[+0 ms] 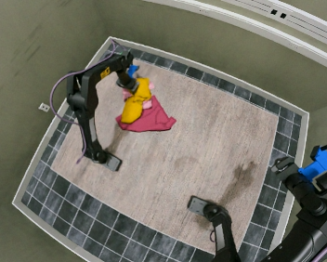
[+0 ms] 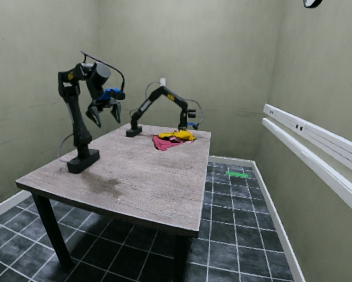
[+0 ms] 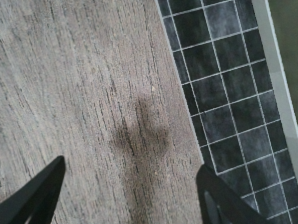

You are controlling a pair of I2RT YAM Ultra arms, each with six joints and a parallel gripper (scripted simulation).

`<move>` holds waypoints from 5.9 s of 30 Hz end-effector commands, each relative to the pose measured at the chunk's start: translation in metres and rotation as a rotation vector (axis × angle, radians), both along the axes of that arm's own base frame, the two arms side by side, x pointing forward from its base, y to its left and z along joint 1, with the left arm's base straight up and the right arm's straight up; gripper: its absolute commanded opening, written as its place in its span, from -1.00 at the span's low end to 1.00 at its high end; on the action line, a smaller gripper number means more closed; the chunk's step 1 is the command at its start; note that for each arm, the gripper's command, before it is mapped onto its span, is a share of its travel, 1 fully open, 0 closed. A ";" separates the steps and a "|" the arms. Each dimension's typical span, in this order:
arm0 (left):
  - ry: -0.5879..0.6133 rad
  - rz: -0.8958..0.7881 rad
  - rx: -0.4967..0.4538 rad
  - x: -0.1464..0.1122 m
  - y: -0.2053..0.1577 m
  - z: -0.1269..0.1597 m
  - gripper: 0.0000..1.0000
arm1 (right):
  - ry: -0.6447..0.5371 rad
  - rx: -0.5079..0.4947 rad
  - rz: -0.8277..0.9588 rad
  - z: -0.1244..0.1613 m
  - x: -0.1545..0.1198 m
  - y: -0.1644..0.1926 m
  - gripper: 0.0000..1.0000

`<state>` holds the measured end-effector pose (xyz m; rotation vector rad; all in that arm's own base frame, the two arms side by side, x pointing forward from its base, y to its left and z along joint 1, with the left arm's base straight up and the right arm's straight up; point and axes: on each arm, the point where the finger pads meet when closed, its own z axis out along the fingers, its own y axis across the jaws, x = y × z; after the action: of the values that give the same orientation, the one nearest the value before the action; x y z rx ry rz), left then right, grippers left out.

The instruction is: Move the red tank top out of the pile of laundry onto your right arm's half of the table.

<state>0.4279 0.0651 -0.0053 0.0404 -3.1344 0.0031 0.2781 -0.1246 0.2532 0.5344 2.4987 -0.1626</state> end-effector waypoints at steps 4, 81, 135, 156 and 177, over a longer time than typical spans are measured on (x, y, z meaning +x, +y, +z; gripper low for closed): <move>-0.054 -0.020 0.018 0.009 -0.003 0.015 0.83 | -0.091 -0.040 0.009 0.030 0.006 -0.002 0.83; -0.055 0.254 0.002 0.018 -0.137 0.085 0.19 | -0.091 -0.040 0.009 0.030 0.006 -0.002 0.83; 0.005 0.411 0.020 -0.069 -0.332 0.007 0.19 | -0.091 -0.040 0.009 0.030 0.006 -0.002 0.83; 0.007 0.412 0.020 -0.068 -0.330 -0.027 0.19 | -0.091 -0.040 0.009 0.030 0.006 -0.002 0.83; -0.031 0.416 -0.024 -0.060 -0.334 -0.015 0.19 | -0.091 -0.040 0.009 0.030 0.006 -0.002 0.83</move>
<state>0.3579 -0.2668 -0.0277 0.6864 -3.0587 -0.0145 0.2781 -0.1246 0.2532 0.5344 2.4987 -0.1626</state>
